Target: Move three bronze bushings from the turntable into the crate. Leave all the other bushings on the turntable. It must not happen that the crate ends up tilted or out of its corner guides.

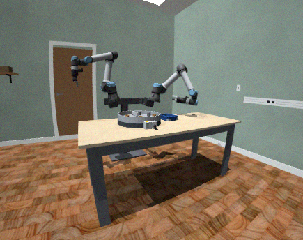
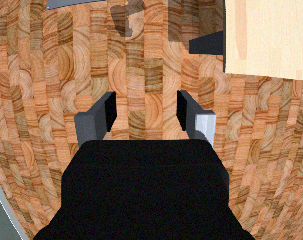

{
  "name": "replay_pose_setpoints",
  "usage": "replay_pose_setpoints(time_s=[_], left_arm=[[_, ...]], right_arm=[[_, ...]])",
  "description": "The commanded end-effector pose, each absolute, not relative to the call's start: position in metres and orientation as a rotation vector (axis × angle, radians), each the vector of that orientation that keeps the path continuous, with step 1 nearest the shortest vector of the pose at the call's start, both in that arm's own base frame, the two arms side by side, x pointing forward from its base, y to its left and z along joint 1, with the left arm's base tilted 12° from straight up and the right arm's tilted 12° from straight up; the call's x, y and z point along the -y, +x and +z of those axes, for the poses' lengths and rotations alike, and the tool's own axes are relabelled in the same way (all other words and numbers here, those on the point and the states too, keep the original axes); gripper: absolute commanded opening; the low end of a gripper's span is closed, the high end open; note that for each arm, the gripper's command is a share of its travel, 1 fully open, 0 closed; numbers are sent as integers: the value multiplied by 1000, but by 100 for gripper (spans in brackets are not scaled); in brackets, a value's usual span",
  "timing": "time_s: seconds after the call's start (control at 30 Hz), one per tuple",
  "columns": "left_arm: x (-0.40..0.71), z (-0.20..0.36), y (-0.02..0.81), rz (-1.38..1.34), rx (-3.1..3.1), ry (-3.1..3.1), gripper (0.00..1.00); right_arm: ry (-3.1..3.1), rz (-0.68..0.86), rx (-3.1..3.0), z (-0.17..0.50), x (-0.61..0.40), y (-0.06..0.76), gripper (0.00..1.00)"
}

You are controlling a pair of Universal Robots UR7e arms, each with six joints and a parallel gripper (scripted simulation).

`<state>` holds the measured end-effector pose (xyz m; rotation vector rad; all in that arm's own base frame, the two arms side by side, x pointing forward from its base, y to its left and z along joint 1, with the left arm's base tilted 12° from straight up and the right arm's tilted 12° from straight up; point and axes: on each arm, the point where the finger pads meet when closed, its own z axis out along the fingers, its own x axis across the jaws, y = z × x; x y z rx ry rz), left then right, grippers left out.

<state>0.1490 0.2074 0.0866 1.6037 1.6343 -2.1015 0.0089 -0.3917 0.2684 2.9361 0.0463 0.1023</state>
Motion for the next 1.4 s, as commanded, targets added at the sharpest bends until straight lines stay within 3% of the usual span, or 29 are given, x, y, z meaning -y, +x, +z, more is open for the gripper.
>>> replay_pose_setpoints(time_s=[0.0, 0.8, 1.37], left_arm=[[-207, 87, 150, -2102, -1638, 1610, 100], [-189, 67, 183, -2089, -1819, 1844, 100], [-151, 38, 239, -1889, -2114, 2212, 100]], right_arm=[[2937, 103, -45, 268, 391, 8, 100], [2937, 103, -45, 268, 391, 8, 100], [2937, 103, -45, 268, 391, 8, 100]])
